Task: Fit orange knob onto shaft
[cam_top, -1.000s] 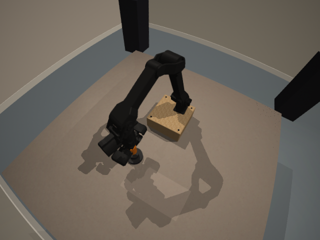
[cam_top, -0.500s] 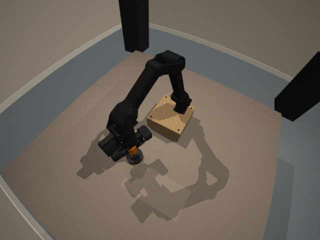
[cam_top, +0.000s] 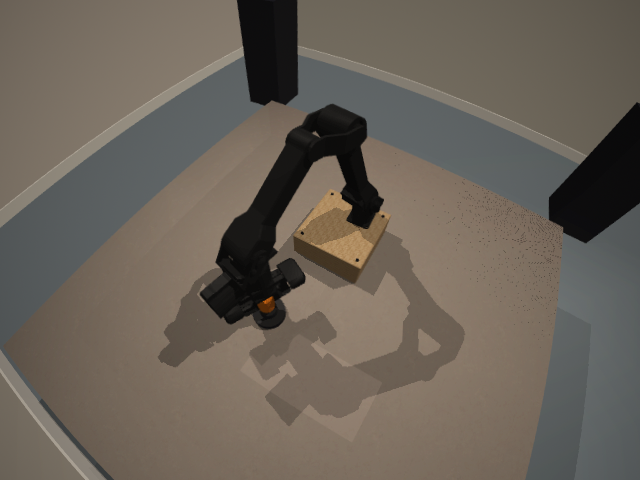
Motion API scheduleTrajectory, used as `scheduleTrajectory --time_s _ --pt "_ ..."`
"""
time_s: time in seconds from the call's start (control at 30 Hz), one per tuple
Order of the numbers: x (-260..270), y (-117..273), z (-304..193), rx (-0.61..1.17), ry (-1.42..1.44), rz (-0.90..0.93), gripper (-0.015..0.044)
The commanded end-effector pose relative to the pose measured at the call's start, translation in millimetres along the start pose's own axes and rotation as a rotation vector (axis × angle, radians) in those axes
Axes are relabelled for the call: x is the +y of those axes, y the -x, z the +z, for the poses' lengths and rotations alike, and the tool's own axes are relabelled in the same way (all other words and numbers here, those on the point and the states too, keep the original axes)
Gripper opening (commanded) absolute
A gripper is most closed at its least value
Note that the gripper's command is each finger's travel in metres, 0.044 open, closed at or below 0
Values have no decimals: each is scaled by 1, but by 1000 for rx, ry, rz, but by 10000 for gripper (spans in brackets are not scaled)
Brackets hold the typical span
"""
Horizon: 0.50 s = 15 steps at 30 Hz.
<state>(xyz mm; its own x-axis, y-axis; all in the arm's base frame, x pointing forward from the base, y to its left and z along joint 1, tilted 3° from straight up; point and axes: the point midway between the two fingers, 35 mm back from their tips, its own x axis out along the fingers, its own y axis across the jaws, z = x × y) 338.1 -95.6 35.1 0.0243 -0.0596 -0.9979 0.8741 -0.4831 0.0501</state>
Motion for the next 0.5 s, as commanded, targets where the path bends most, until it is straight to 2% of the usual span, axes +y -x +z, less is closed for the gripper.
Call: scheduleTrajectory --time_s 0.0,0.47 --pt "1 -1 0 -1 -2 3 0" --pt "-1 -4 0 -1 0 3 0"
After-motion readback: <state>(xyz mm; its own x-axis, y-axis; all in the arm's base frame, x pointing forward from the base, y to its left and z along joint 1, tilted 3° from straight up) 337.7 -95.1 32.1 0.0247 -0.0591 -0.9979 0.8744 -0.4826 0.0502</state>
